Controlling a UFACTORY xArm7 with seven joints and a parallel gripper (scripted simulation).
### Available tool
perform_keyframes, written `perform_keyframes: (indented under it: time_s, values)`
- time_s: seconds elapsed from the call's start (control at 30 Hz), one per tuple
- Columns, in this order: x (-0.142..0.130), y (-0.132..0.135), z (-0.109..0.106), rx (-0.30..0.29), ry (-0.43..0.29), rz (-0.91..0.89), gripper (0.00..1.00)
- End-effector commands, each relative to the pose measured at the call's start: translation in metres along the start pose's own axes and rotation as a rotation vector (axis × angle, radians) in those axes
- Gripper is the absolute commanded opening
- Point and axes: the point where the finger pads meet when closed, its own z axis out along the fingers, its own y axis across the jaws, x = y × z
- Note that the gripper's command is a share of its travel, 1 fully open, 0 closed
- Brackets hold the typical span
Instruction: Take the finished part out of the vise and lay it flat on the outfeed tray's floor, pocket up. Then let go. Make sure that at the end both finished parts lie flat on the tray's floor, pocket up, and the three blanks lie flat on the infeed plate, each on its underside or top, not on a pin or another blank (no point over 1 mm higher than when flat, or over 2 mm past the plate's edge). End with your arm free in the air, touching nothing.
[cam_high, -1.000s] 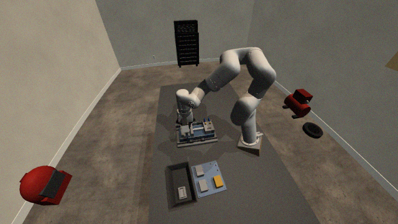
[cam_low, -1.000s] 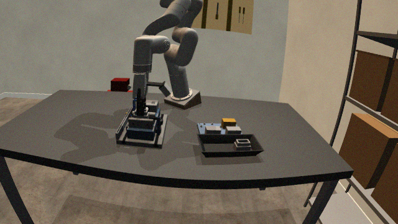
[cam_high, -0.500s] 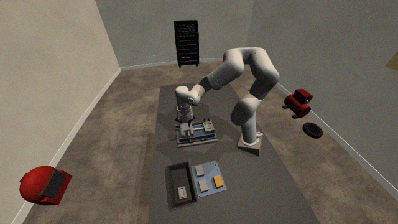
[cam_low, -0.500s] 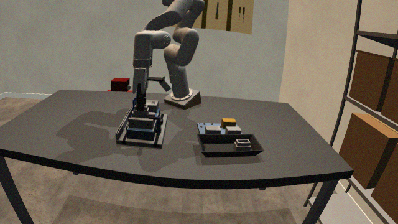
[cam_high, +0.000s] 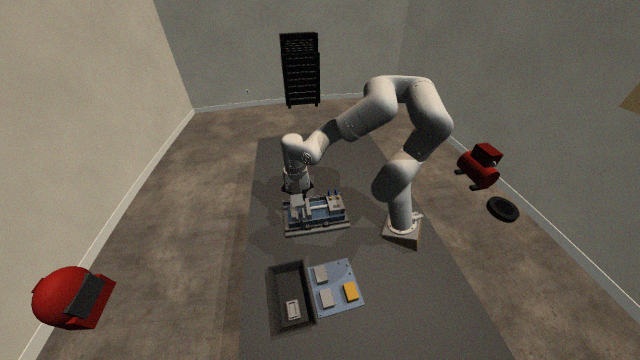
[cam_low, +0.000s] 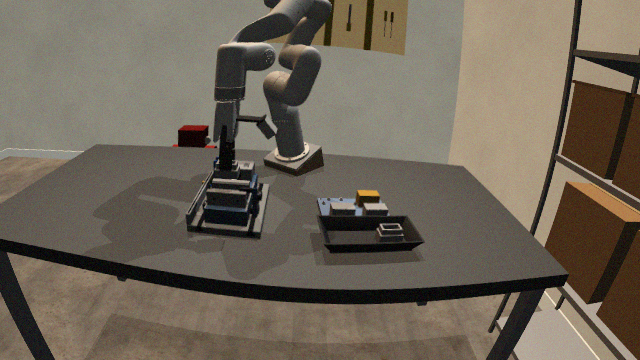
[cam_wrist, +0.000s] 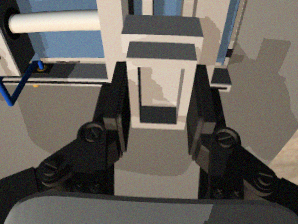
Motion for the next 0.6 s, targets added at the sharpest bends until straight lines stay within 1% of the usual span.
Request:
perform_keyframes:
  time_s: [0.0,0.37,0.47,0.57]
  values:
    - [0.0,0.001,-0.003,-0.003,-0.001,0.0,0.0]
    - [0.002,0.004,-0.004,-0.004,-0.003,-0.001,0.0]
    - [0.013,0.012,-0.006,-0.005,-0.01,-0.004,0.0]
    - [0.034,0.028,-0.009,-0.007,-0.02,-0.01,0.0]
